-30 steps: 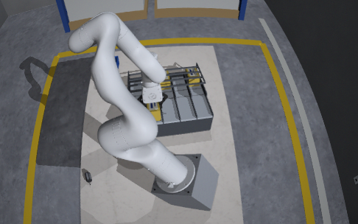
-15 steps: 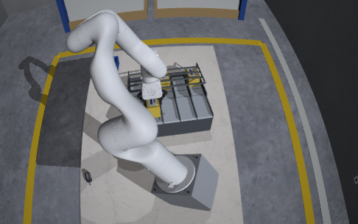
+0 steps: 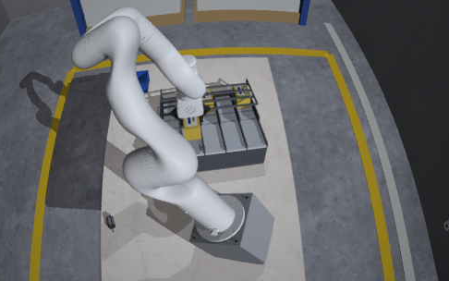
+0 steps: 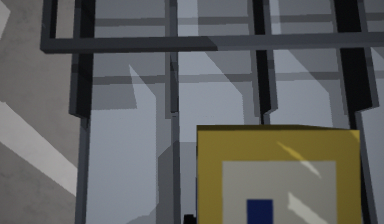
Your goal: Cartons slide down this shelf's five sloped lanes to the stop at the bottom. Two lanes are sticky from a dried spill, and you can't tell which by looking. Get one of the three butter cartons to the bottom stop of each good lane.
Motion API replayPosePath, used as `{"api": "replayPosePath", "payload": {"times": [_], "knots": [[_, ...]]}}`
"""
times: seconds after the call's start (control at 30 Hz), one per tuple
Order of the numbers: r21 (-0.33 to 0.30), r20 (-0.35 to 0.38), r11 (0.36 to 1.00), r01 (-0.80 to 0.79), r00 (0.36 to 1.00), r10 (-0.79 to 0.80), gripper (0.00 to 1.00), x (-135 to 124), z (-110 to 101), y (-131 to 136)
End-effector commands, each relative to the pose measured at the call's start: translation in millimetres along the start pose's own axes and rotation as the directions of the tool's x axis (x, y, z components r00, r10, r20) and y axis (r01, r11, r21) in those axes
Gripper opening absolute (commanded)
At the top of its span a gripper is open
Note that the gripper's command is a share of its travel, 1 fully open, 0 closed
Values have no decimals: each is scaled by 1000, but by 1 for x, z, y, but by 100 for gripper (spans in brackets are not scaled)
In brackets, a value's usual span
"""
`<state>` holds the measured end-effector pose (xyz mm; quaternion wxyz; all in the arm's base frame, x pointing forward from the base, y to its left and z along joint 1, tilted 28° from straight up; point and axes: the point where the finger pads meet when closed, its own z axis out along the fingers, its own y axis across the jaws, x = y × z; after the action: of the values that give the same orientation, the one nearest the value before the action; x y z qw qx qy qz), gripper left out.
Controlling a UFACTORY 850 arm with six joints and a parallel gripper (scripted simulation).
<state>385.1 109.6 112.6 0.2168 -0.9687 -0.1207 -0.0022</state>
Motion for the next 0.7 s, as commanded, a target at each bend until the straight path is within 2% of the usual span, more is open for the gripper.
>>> {"api": "replayPosePath", "payload": {"times": [0.0,0.23,0.27,0.33,0.43,0.67], "knots": [[19,-125,1000,11,992,-8,0,-7,-47,-1],[19,-125,1000,11,992,-8,0,-7,-47,-1],[18,-125,1000,11,992,-9,0,4,-52,-69],[18,-125,1000,11,992,-9,0,4,-53,-71],[18,-125,1000,11,992,-9,0,6,-55,-87],[18,-125,1000,11,992,-9,0,6,-55,-87]]}}
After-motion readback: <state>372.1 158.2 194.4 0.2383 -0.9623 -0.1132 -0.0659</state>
